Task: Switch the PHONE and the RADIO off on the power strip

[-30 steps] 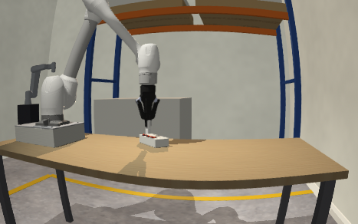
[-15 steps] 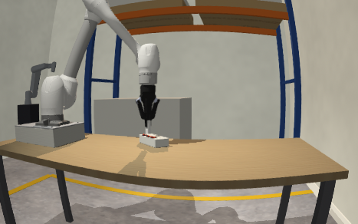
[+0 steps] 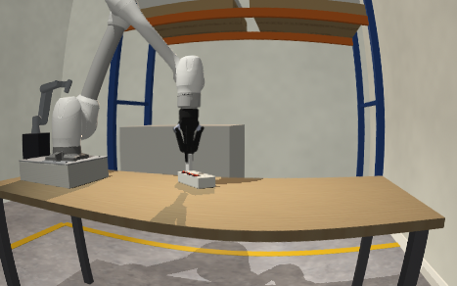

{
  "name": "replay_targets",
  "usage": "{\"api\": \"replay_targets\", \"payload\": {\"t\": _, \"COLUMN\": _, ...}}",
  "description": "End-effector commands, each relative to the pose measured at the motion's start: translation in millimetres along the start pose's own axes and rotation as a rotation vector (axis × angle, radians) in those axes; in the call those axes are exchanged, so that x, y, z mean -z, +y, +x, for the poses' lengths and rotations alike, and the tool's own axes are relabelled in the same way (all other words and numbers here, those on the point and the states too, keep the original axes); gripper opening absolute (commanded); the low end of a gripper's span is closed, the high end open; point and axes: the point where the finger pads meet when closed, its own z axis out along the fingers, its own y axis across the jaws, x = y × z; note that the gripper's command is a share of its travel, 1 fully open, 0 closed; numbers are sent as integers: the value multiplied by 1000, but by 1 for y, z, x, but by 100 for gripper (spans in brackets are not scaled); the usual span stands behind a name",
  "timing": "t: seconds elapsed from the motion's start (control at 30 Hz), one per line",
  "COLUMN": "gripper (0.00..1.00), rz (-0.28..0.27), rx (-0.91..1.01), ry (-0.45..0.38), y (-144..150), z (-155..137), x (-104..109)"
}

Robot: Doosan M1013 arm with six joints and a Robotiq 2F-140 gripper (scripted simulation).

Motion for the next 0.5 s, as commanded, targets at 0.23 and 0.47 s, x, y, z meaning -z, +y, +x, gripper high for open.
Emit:
{"api": "replay_targets", "payload": {"t": 0.23, "gripper": 0, "rz": 1, "rx": -1, "ry": 3, "y": -3, "z": -2, "x": -2}}
{"api": "replay_targets", "payload": {"t": 0.47, "gripper": 0, "rz": 1, "rx": -1, "ry": 3, "y": -4, "z": -3, "x": -2}}
